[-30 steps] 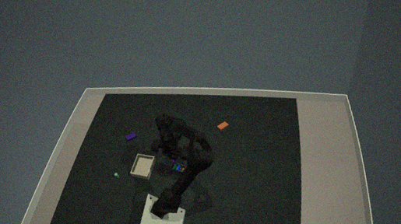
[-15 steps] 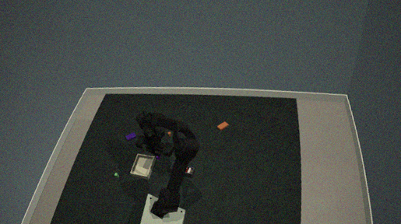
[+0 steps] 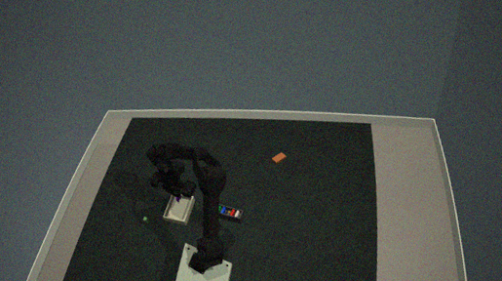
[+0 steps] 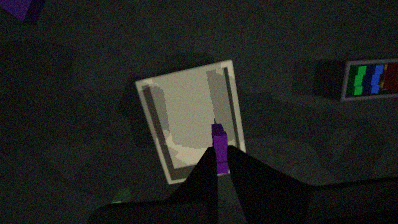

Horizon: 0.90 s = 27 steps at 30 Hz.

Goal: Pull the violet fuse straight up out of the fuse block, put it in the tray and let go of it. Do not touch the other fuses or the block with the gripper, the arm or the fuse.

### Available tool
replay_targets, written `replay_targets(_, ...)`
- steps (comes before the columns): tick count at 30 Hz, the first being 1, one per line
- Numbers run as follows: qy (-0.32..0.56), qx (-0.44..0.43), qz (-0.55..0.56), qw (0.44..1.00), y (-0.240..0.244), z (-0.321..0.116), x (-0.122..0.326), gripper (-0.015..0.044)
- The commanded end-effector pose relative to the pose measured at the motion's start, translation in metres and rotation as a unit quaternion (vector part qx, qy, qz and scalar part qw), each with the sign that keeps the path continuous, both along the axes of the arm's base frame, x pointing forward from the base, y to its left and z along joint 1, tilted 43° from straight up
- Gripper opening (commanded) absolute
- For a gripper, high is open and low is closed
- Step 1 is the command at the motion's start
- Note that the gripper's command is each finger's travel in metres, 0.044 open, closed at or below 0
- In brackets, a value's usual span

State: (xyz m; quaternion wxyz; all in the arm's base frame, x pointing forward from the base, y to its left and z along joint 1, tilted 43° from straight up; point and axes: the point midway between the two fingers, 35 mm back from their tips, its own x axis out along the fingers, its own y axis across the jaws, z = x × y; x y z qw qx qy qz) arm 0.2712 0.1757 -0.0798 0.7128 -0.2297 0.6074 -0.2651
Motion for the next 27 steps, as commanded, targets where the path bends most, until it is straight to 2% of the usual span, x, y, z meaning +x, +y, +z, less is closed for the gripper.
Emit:
replay_targets(1,0.0,-0.001,-0.003,1.0,0.011,-0.015,-0.008,0.0)
replay_targets(27,0.0,-0.002,-0.003,1.0,-0.011,-0.041,-0.004,0.0)
